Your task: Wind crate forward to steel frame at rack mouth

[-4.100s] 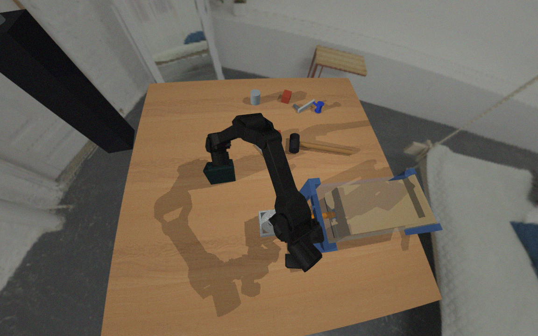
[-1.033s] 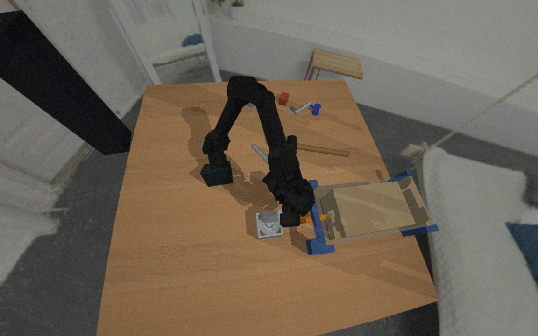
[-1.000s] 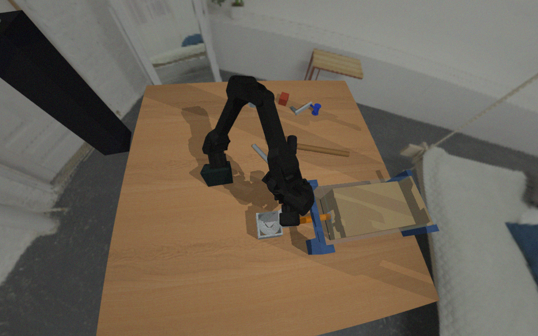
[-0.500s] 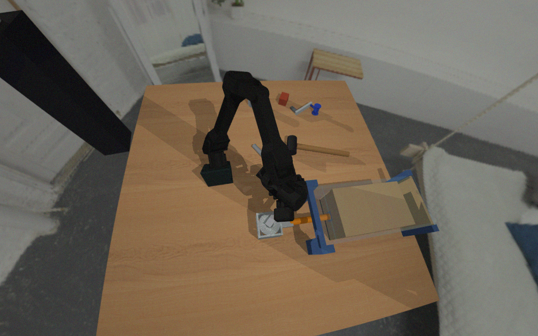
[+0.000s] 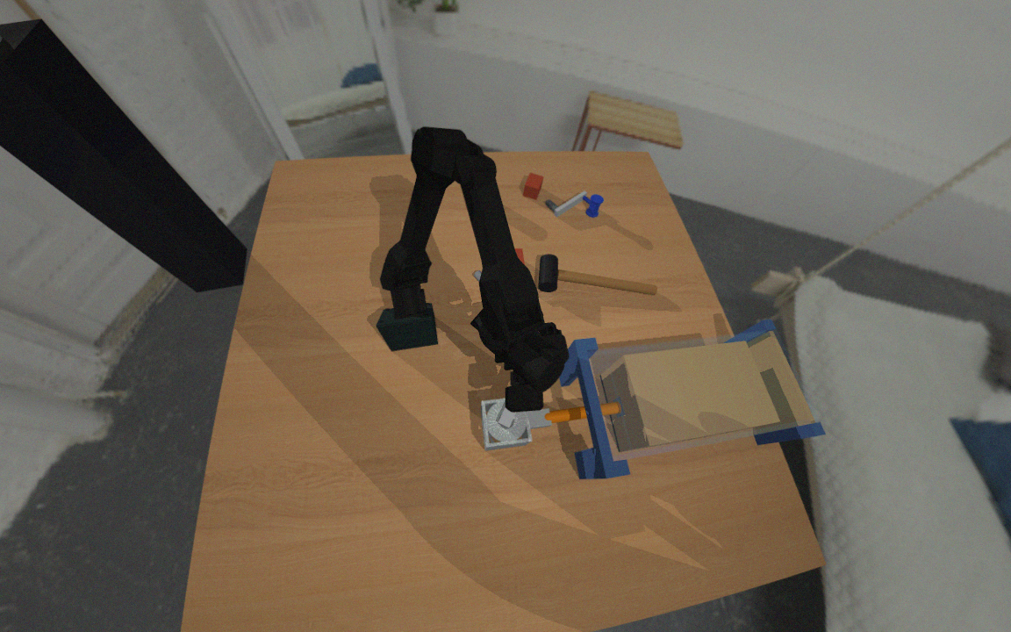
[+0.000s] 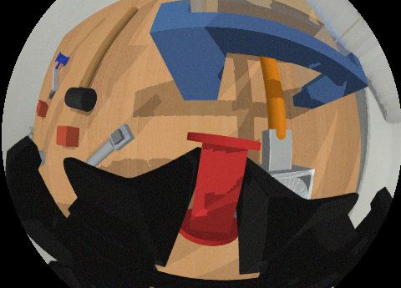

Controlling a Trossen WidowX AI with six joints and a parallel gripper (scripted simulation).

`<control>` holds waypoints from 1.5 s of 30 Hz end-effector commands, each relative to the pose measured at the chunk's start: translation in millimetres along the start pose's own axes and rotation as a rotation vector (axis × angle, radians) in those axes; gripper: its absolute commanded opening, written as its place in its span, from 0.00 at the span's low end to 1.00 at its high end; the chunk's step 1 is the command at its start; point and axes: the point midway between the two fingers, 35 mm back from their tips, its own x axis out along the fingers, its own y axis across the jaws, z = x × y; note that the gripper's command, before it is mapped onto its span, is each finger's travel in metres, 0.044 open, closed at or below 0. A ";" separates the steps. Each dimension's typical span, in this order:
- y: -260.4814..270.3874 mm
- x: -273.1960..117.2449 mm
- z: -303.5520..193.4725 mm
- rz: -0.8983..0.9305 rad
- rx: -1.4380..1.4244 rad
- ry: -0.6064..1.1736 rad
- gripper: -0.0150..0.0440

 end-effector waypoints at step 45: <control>0.0 -31.2 -70.6 0.000 0.025 0.022 0.25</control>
